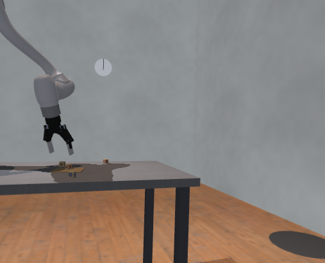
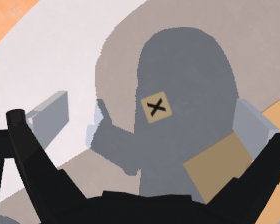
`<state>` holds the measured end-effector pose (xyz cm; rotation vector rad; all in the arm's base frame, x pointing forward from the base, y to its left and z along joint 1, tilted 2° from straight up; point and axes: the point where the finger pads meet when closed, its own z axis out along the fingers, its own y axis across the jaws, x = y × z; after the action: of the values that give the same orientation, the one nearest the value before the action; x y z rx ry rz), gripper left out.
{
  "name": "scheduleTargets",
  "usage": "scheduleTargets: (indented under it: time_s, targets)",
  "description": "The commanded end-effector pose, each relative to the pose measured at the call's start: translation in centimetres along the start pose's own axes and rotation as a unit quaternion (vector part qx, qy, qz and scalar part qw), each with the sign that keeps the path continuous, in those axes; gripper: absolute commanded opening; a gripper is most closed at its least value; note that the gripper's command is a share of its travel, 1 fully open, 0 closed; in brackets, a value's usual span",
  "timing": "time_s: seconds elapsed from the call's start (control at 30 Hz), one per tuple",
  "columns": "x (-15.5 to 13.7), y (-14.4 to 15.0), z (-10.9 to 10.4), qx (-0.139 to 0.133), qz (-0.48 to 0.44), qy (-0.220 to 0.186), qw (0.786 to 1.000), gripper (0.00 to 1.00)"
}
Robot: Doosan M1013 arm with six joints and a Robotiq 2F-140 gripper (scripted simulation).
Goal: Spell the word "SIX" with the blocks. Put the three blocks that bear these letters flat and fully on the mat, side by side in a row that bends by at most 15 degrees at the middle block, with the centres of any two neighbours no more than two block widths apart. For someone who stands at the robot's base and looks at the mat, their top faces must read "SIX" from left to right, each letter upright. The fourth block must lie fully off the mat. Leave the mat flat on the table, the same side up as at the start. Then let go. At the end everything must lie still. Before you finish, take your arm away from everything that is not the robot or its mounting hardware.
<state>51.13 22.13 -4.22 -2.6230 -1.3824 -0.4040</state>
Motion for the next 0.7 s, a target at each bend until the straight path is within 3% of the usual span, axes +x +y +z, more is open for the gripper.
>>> scheduleTargets:
  time_s: [0.0,0.3,0.4,0.5,0.53,0.57,0.6,0.63,0.67]
  targets:
    - [0.0,0.4,-0.2,-0.005,0.0,0.003,1.0,1.0]
    - [1.2,1.5,-1.3,0.002,0.019,0.005,1.0,1.0]
    - [2.9,3.4,-3.3,0.011,0.051,0.005,0.999,1.0]
    - [4.8,6.5,-6.9,0.022,0.101,-0.002,0.995,1.0]
    - [4.8,6.5,-6.9,0.022,0.101,-0.002,0.995,1.0]
    - [5.3,7.8,-8.5,0.024,0.123,-0.007,0.992,1.0]
    - [5.3,7.8,-8.5,0.024,0.123,-0.007,0.992,1.0]
    - [5.8,9.3,-10.4,0.025,0.147,-0.015,0.989,1.0]
    - [5.8,9.3,-10.4,0.025,0.147,-0.015,0.989,1.0]
